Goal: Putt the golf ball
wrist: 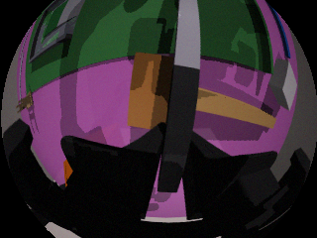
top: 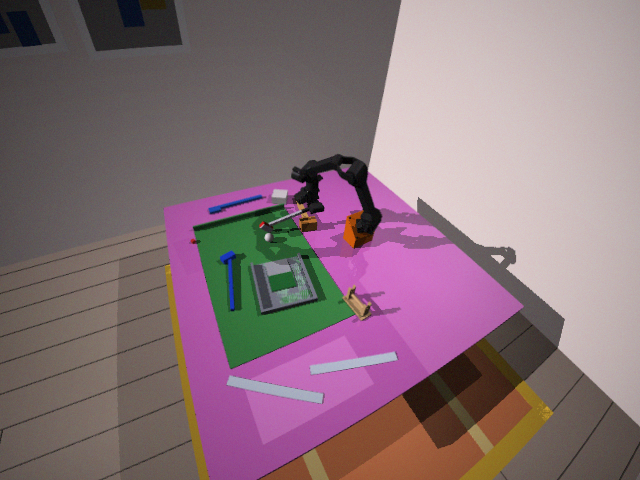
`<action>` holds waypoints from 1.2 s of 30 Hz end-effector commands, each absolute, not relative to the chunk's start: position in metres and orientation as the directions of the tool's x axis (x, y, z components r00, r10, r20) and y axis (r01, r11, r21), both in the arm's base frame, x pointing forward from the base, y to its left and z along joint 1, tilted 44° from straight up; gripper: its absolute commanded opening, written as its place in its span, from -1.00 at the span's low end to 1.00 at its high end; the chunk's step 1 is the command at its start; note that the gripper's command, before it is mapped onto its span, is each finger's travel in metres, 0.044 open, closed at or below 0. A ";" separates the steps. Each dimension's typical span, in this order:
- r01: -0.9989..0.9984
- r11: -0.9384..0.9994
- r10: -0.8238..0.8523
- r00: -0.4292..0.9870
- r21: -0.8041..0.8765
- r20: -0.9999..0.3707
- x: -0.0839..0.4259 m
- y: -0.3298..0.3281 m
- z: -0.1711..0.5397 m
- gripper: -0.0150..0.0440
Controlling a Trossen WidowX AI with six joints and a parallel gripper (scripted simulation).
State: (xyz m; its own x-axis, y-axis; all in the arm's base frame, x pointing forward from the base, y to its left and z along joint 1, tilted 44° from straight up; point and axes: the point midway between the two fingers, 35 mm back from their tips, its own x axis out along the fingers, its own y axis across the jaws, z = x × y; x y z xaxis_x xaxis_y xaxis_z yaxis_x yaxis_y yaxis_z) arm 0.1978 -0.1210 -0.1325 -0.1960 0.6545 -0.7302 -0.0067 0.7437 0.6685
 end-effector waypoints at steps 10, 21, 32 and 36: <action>-0.001 0.747 0.654 -0.184 0.665 -0.734 0.199 -0.143 -0.154 -0.49; 0.004 0.744 0.657 -0.186 0.668 -0.731 0.201 -0.128 -0.140 -0.49; 0.001 0.738 0.663 -0.186 0.675 -0.725 0.199 -0.038 -0.063 -0.49; 0.001 0.738 0.663 -0.186 0.675 -0.725 0.200 -0.040 -0.061 -0.49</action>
State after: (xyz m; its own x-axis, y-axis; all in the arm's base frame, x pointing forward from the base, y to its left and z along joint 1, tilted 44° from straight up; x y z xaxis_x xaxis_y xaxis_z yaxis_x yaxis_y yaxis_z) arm 0.1995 -0.0399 -0.0654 -0.1973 0.6601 -0.7248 -0.0100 0.7379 0.6748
